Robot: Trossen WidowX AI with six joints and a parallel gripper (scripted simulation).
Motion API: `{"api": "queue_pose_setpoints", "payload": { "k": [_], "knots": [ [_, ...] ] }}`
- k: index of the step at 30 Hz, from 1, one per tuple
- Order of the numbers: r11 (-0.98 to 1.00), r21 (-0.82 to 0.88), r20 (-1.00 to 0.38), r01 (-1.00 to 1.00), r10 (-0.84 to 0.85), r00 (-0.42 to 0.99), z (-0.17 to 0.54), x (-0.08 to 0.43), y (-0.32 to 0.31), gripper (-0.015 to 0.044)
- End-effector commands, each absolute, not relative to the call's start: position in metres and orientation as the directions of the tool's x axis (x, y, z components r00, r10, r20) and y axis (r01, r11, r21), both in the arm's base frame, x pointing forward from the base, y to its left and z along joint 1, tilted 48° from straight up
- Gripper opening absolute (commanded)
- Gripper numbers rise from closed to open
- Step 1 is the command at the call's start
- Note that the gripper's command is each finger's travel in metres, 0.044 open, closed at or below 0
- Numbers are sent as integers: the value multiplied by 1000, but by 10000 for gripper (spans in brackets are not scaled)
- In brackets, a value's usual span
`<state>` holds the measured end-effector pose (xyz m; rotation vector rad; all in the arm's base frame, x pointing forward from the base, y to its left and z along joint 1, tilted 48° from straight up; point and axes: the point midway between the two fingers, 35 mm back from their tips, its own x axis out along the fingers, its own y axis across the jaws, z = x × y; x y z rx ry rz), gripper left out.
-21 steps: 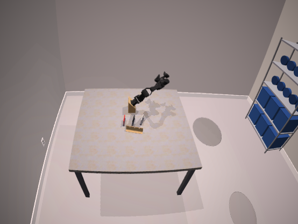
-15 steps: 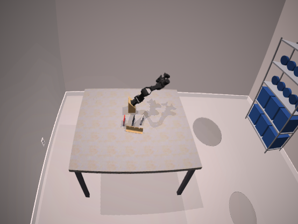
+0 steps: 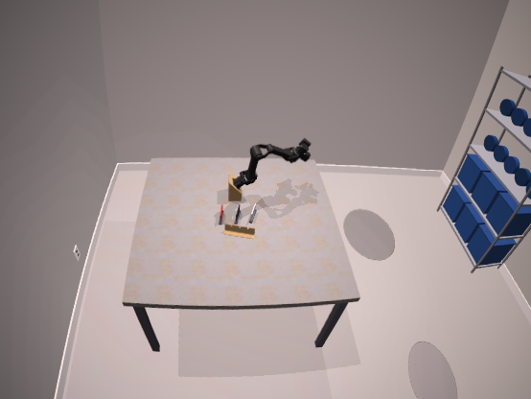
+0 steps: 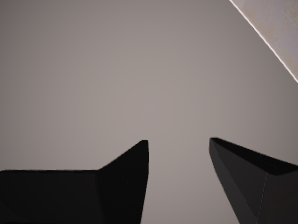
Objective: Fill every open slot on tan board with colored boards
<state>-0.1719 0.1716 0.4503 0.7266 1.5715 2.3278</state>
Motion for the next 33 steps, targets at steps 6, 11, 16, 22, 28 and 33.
{"api": "queue_pose_setpoints", "payload": {
  "k": [6, 11, 16, 22, 28, 33],
  "knots": [
    [-416, 898, 201, -144, 678, -707, 446, -128, 225, 188],
    [-396, 880, 167, -264, 776, -608, 444, -97, 248, 188],
    [-341, 847, 130, -407, 876, -464, 442, -54, 271, 188],
    [-278, 794, 126, -541, 946, -300, 445, -8, 281, 188],
    [-103, 730, 65, -675, 995, -82, 438, 58, 290, 188],
    [21, 705, 18, -709, 999, 48, 431, 99, 289, 188]
  ]
}}
